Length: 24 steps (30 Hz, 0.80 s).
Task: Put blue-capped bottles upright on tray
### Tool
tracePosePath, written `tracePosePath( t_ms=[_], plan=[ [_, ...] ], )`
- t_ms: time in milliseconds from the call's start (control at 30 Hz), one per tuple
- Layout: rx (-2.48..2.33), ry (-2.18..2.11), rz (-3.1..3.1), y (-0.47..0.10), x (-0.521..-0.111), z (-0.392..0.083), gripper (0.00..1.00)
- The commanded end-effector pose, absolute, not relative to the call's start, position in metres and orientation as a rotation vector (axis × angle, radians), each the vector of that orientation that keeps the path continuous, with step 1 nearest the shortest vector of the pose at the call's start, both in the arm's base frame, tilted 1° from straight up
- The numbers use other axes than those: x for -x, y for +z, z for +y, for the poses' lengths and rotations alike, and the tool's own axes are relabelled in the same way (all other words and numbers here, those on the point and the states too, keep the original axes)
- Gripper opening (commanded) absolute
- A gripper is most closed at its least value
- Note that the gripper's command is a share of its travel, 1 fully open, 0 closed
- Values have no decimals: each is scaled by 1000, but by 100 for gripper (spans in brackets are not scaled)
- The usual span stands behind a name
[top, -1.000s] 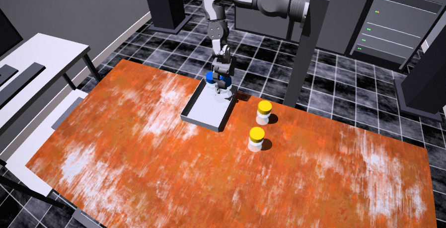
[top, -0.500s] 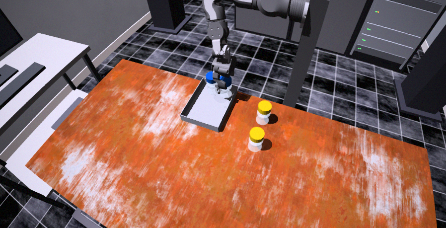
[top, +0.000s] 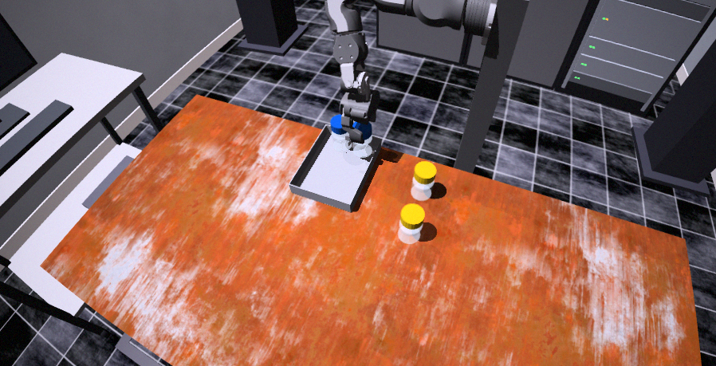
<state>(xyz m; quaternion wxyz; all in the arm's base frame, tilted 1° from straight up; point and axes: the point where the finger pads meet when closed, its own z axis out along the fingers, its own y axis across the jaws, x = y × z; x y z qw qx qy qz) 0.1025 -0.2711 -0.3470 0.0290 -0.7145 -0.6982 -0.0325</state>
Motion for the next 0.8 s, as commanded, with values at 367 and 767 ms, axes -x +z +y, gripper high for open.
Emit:
tracePosePath(
  t_ms=[367, 767],
  plan=[
    [2205, -103, -2154, -345, -103, -271, 52],
    [2206, -103, -2155, -345, -103, -272, 52]
  ],
)
